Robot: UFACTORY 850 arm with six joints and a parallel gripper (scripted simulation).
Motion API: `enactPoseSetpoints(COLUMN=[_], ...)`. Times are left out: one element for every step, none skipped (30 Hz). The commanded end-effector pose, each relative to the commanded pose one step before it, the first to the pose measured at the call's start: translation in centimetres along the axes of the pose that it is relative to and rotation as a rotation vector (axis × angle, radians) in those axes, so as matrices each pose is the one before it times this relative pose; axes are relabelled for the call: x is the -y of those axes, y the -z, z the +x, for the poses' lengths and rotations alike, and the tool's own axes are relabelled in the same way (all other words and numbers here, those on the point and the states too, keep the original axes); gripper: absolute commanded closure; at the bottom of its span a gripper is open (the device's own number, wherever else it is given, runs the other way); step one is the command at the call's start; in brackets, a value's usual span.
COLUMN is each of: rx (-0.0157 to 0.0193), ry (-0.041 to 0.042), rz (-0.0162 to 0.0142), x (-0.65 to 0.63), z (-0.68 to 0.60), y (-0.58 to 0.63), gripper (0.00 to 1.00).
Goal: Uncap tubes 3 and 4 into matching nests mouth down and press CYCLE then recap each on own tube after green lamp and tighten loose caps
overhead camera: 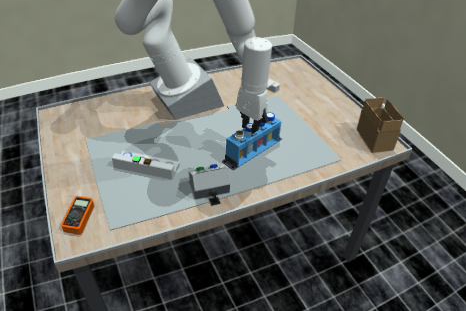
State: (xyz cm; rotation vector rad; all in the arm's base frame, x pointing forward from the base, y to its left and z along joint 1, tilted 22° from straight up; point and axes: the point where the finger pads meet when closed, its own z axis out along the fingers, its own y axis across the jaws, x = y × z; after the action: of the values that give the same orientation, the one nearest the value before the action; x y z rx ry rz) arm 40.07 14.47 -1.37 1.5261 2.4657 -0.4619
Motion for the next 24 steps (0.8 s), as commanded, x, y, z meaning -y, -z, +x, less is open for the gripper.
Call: enactPoseSetpoints(rx=[0.02014, -0.00048, 0.00127, 0.0, 0.0, 0.0, 0.0, -0.00023, -0.00024, -0.00016, 0.0, 0.0, 0.00032, 0.0, -0.00002, 0.0, 0.00002, 0.0, 0.0, 0.0, 0.0, 0.00002, 0.0, 0.0], ry=[-0.2759, -0.04368, -0.01828, -0.05, -0.05, -0.05001, -0.05, -0.04523, -0.04409, -0.04525, 0.0, 0.0, -0.06542, -0.05, -0.05001, -0.0208, 0.00001, 0.0, 0.0, 0.0, 0.0, 0.00001, 0.0, 0.0], rz=[-0.0412, 0.00094, -0.00268, 0.0, 0.00001, -0.00004, 0.0, 0.00095, 0.00119, 0.00098, 0.0, 0.0, -0.00314, 0.0, -0.00003, 0.0, 0.00003, -0.00001, -0.00001, -0.00001, -0.00001, 0.00004, -0.00001, -0.00001], x=[-0.041, 0.0, -0.003, 0.0, -0.001, 0.004, 0.0, 0.0, 0.0, 0.0, 0.0, 0.0, -0.002, 0.0, 0.003, 0.0, -0.002, 0.0, 0.001, 0.001, 0.001, -0.003, 0.0, 0.0], z=[0.017, 0.0, 0.001, 0.0, 0.0, -0.002, 0.0, 0.0, 0.0, 0.0, 0.0, 0.0, 0.002, 0.0, -0.002, 0.0, 0.003, 0.0, -0.001, -0.001, -0.001, 0.003, 0.0, 0.0], y=[0.0, -0.004, 0.004, -0.004, -0.004, -0.01, -0.004, -0.004, -0.004, -0.004, 0.0, 0.0, -0.001, -0.004, -0.009, -0.002, 0.004, -0.001, -0.001, -0.001, -0.001, 0.005, -0.001, -0.001], gripper=[1.0, 1.0, 1.0, 1.0, 1.0, 1.0, 1.0, 1.0, 1.0, 1.0, 1.0, 1.0, 1.0, 1.0, 1.0, 1.0, 1.0, 1.0, 1.0, 1.0, 1.0, 1.0, 1.0, 1.0])
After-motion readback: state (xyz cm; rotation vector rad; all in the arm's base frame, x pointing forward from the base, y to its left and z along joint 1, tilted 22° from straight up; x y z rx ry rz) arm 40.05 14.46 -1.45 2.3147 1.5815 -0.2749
